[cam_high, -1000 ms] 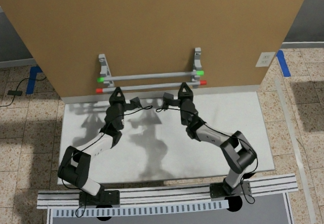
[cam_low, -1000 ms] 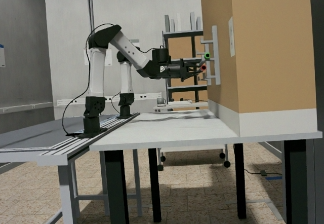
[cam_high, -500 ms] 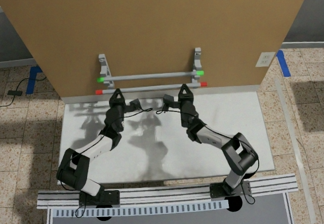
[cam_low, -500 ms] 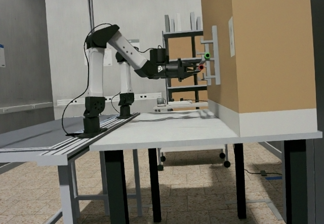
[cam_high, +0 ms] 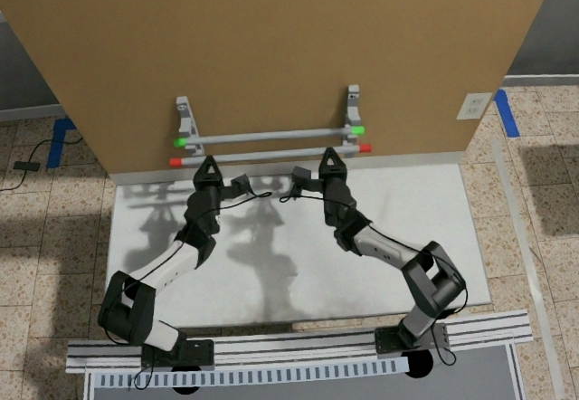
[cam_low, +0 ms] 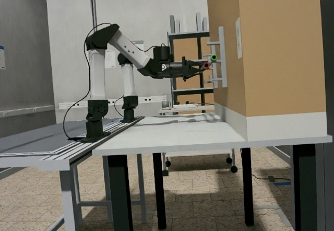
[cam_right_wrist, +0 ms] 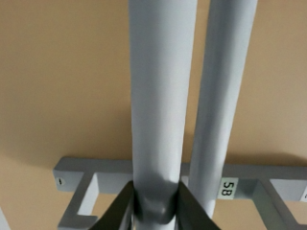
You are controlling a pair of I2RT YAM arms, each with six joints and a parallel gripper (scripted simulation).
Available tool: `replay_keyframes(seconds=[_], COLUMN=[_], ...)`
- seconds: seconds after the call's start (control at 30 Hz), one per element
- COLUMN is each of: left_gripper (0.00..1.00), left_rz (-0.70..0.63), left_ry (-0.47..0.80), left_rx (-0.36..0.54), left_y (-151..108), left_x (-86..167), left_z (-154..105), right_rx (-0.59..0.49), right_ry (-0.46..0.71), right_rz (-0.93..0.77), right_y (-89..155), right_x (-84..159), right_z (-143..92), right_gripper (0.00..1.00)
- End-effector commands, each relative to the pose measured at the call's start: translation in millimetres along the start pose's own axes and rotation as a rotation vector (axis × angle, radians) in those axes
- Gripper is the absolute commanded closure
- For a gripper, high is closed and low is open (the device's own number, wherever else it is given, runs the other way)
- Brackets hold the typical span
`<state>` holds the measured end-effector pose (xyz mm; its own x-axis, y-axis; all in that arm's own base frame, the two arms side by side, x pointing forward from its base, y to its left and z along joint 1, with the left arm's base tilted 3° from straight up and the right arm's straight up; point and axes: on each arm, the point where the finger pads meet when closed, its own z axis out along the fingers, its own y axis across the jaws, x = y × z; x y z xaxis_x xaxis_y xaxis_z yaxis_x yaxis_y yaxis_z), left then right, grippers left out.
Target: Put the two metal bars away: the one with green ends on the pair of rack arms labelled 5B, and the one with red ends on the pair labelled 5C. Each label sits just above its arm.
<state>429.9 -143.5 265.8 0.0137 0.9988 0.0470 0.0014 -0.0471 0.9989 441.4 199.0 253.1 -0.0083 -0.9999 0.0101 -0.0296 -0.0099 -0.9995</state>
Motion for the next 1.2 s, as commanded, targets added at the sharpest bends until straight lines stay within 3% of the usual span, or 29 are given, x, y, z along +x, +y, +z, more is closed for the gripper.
replay_keyframes(seconds=[0.0,1.17], left_gripper=[1.0,1.0], left_rz=[-0.01,-0.01], left_ry=[0.009,0.009], left_rx=[-0.038,-0.038], left_y=[26.4,81.7], left_x=[0.3,0.9], left_z=[-2.5,-4.6], right_rx=[0.026,0.026], right_ry=[-0.018,-0.018], right_rz=[0.003,0.003], right_y=[-24.8,-80.7], right_x=[-5.0,-4.8], right_z=[-4.1,-5.6], right_gripper=[1.0,1.0])
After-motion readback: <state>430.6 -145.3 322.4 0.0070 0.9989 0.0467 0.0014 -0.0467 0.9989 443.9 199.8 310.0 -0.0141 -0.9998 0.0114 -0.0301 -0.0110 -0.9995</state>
